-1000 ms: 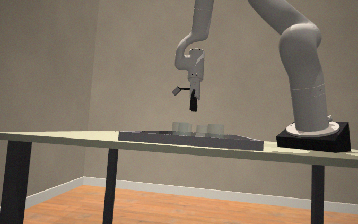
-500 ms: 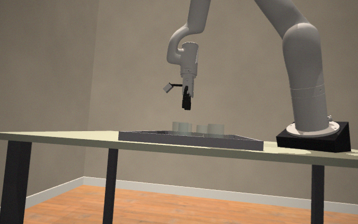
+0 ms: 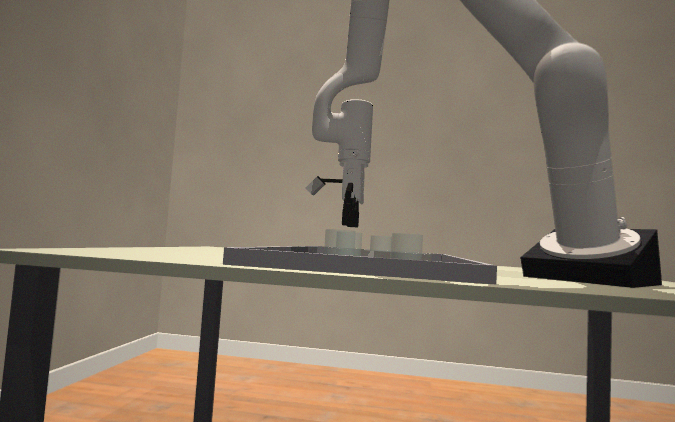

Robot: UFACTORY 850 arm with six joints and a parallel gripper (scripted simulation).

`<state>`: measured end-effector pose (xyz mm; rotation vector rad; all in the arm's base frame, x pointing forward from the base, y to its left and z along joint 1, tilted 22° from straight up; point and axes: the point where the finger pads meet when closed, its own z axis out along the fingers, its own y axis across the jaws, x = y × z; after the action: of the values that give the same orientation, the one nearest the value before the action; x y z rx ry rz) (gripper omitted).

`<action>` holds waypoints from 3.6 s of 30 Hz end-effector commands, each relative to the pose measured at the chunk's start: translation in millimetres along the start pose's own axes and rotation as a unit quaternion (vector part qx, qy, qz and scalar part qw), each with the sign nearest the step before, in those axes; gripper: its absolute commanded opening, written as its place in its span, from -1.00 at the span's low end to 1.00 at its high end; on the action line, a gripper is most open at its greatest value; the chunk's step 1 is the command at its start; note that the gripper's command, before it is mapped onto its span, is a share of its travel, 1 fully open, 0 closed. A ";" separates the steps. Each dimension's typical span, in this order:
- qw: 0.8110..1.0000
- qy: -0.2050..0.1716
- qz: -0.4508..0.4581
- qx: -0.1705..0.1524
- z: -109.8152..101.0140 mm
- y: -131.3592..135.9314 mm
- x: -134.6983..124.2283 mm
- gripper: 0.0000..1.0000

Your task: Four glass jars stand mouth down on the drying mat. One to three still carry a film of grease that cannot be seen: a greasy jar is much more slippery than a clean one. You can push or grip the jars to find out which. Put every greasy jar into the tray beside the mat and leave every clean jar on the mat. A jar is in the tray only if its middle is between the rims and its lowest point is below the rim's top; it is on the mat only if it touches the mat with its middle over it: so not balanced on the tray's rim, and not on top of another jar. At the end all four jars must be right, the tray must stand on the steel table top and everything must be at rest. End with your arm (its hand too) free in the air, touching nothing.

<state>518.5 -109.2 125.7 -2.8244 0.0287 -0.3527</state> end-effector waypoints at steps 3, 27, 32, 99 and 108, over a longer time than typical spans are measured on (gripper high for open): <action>1.000 0.002 0.000 0.000 1.7 0.2 1.2 1.00; 1.000 0.002 0.000 0.000 40.2 0.2 1.3 1.00; 1.000 0.002 0.000 0.000 49.8 0.2 1.4 1.00; 1.000 0.002 0.000 0.000 49.8 0.2 1.4 0.68; 1.000 0.002 0.000 0.000 49.8 0.2 1.4 0.62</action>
<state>531.3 -94.8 79.2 -2.8240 0.0280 -0.3551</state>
